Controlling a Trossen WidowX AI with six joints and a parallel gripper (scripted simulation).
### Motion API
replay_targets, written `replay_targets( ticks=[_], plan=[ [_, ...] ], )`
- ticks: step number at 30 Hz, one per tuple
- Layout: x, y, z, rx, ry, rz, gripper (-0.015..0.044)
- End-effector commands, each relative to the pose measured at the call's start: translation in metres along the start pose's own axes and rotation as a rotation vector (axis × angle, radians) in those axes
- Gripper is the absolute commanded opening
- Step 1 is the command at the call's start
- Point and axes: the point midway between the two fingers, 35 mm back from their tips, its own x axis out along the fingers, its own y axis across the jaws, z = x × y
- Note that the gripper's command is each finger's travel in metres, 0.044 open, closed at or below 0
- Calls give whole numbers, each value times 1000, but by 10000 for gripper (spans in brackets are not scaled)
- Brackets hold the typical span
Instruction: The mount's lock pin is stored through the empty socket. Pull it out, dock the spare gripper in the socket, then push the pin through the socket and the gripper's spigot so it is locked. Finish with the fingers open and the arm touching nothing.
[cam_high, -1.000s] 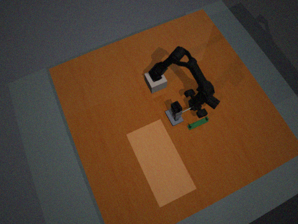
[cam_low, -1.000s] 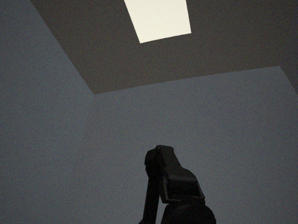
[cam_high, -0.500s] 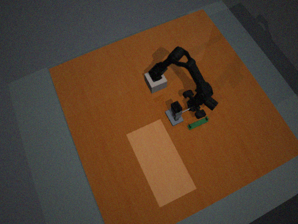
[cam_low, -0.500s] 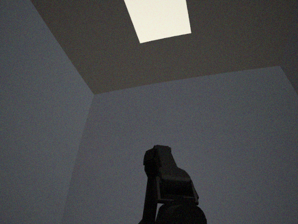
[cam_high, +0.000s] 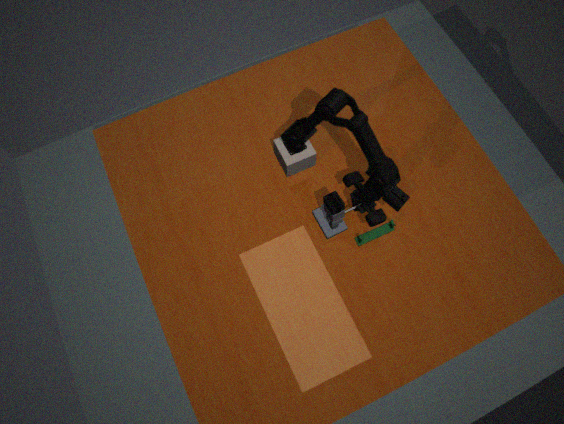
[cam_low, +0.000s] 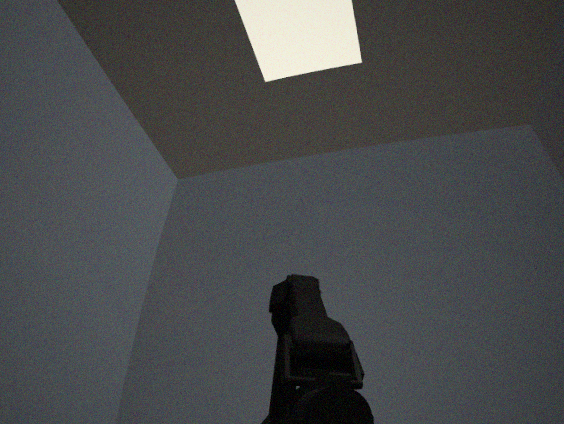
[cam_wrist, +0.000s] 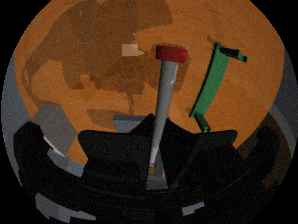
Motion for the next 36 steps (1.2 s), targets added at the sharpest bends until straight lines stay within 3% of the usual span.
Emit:
replay_targets(
  ticks=[1,36],
  plan=[
    [-1,1,-3,-2,-4,-2,0],
    [7,0,-28,-7,-4,17,0]
  ],
)
